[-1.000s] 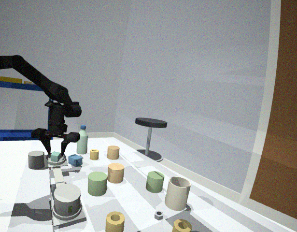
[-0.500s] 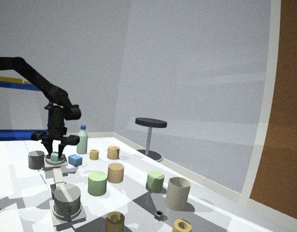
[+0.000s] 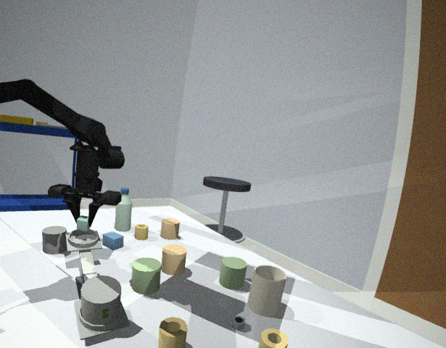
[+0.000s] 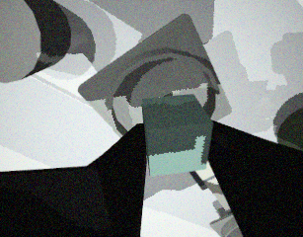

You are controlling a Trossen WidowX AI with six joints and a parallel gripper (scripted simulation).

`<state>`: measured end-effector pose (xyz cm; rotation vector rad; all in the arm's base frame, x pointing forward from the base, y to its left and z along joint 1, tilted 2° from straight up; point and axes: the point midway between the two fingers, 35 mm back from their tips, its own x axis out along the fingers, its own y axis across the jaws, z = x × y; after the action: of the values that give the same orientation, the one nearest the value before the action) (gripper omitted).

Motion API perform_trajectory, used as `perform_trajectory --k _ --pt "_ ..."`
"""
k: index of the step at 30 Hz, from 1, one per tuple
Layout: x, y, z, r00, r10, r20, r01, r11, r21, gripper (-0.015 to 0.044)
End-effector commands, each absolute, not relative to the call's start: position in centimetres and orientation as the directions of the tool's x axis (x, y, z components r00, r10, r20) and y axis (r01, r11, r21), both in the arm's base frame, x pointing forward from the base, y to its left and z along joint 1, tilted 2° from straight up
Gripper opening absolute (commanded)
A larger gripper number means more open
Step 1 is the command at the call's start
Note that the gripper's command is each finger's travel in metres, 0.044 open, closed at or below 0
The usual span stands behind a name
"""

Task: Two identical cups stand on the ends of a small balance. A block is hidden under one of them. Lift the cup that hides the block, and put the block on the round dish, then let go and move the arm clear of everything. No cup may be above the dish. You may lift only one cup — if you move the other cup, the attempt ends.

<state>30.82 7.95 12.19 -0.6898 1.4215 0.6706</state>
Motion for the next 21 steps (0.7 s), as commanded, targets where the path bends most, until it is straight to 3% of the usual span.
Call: perform_trajectory --k 1,9,21 --pt "30.8 8.0 14.5 0.055 0.010 -0.998 -0.769 0.639 -0.036 0.0000" --pt "30.2 7.8 18.0 0.055 0.010 -0.998 -0.769 0.639 -0.036 0.0000" --pt "31.2 4.7 17.3 0.060 0.009 -0.998 -0.763 0.646 -0.040 0.0000"
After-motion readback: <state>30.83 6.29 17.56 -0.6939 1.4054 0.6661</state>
